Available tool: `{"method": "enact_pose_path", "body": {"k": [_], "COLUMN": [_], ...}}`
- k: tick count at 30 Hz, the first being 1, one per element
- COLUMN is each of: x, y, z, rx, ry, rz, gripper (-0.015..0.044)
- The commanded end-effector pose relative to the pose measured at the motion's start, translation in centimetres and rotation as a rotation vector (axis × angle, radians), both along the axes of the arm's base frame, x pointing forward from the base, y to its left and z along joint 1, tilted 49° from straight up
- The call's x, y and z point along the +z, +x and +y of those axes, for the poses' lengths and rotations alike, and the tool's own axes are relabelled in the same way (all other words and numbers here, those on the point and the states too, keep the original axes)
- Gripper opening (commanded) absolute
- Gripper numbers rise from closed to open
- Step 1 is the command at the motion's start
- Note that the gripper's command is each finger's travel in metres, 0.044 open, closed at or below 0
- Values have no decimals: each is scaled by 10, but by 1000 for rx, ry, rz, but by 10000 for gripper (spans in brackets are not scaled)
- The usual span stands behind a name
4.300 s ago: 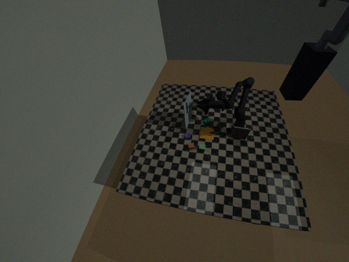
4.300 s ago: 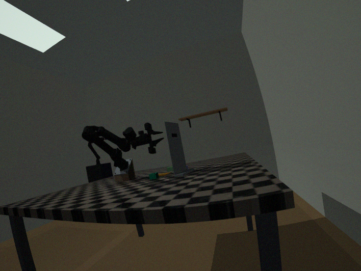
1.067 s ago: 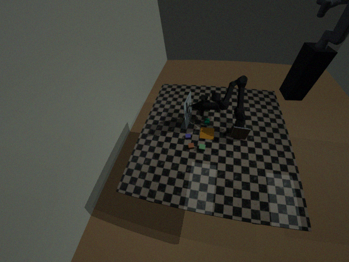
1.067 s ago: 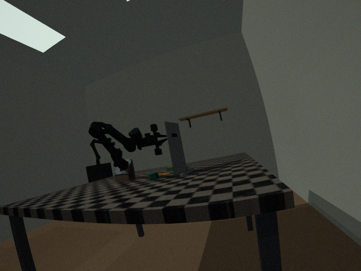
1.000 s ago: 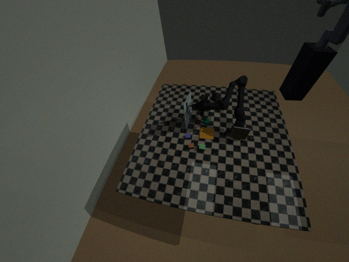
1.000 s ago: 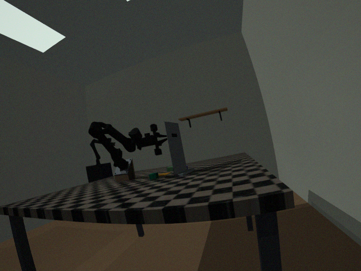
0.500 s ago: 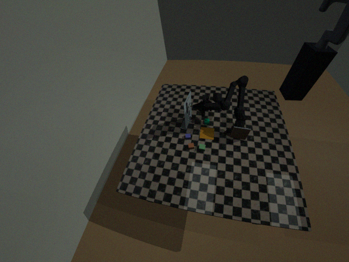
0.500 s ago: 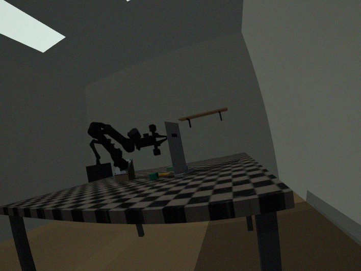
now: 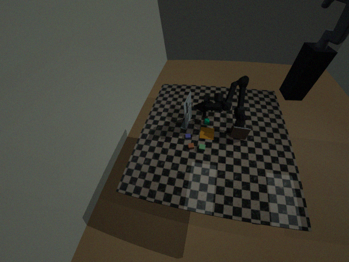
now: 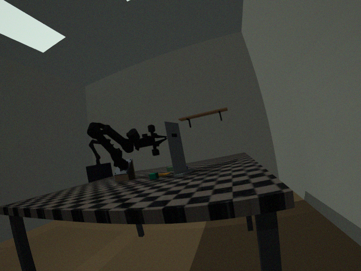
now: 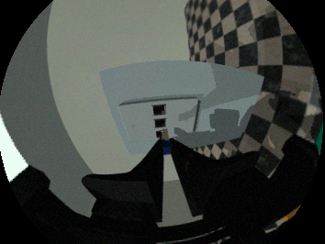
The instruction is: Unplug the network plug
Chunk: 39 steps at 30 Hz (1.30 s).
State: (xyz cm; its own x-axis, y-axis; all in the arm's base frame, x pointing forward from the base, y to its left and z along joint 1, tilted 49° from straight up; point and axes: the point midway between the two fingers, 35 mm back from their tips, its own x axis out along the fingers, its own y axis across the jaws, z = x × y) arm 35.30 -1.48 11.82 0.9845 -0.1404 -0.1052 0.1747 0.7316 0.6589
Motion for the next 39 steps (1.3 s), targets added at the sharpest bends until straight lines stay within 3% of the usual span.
{"method": "enact_pose_path", "body": {"k": [1,39], "x": [0,-4], "y": [-3,-26], "z": [0,9], "rx": [-3,-3], "ry": [2,3], "rz": [-1,0], "gripper": [0,0]}}
